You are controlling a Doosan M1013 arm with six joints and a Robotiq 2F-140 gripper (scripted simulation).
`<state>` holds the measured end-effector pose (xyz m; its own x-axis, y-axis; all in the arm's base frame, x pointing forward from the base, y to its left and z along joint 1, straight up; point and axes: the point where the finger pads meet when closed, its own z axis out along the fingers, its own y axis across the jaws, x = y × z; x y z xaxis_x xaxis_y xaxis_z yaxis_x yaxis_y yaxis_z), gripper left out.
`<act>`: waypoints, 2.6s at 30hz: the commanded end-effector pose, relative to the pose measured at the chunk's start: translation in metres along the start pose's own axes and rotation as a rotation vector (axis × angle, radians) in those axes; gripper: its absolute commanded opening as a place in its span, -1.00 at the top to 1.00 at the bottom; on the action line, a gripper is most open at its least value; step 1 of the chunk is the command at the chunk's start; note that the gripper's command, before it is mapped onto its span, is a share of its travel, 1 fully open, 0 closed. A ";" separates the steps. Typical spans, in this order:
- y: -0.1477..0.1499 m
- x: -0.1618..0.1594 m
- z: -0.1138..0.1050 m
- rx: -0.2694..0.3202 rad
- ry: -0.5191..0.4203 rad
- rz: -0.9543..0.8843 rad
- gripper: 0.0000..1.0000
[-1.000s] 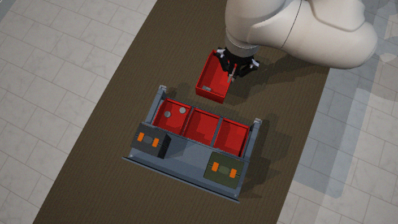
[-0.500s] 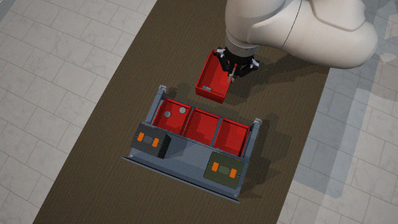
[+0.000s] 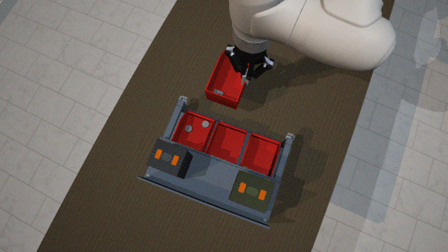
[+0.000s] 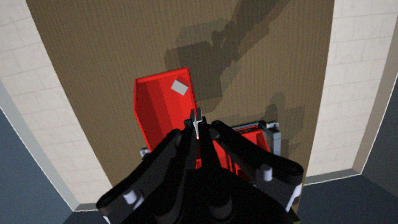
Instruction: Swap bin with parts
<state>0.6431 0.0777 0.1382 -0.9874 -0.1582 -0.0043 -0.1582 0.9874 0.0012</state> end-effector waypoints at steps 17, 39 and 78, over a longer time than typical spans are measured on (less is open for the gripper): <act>-0.077 0.010 0.000 -0.001 0.000 -0.016 0.80; -0.077 0.010 0.013 -0.001 0.000 -0.016 0.80; -0.077 0.010 0.078 -0.001 0.000 -0.016 0.80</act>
<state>0.6457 0.0000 0.0603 -0.9847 -0.1745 -0.0045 -0.1745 0.9847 0.0020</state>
